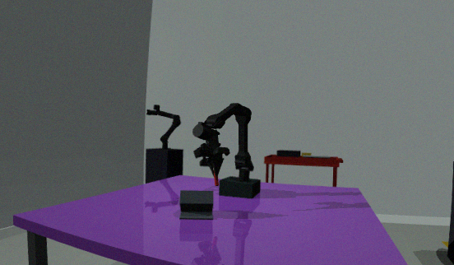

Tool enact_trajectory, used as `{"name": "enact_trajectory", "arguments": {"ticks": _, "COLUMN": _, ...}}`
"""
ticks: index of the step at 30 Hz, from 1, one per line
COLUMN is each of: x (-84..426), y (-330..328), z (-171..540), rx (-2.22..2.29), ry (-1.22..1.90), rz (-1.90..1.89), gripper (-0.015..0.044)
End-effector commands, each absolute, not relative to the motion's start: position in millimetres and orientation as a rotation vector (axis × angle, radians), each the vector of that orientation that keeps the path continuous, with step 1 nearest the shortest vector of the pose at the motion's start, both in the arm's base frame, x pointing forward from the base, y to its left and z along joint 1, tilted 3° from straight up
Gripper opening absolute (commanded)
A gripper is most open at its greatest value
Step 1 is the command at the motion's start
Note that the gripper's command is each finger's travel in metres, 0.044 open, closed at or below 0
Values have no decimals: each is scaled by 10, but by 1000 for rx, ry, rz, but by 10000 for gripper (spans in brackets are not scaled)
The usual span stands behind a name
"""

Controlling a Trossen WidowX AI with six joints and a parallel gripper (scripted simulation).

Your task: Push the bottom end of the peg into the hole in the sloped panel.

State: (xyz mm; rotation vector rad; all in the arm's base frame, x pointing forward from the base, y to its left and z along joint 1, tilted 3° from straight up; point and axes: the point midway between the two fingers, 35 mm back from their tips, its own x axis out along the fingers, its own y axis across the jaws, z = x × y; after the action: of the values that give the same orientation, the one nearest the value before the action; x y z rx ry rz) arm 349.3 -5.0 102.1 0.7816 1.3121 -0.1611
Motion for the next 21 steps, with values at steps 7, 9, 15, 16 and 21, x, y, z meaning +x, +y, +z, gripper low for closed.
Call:
{"name": "enact_trajectory", "arguments": {"ticks": 7, "x": 3512, "y": -181, "z": 1051, "rx": 856, "ry": 1277, "rz": -186, "gripper": 0}}
{"name": "enact_trajectory", "arguments": {"ticks": 9, "x": 3514, "y": -210, "z": 1057, "rx": 869, "ry": 1270, "rz": -191, "gripper": 0}}
{"name": "enact_trajectory", "arguments": {"ticks": 15, "x": 3520, "y": -296, "z": 1074, "rx": 910, "ry": 1248, "rz": -208, "gripper": 0}}
{"name": "enact_trajectory", "arguments": {"ticks": 16, "x": 3521, "y": -310, "z": 1077, "rx": 917, "ry": 1244, "rz": -211, "gripper": 0}}
{"name": "enact_trajectory", "arguments": {"ticks": 21, "x": 3524, "y": -383, "z": 1092, "rx": 951, "ry": 1225, "rz": -224, "gripper": 0}}
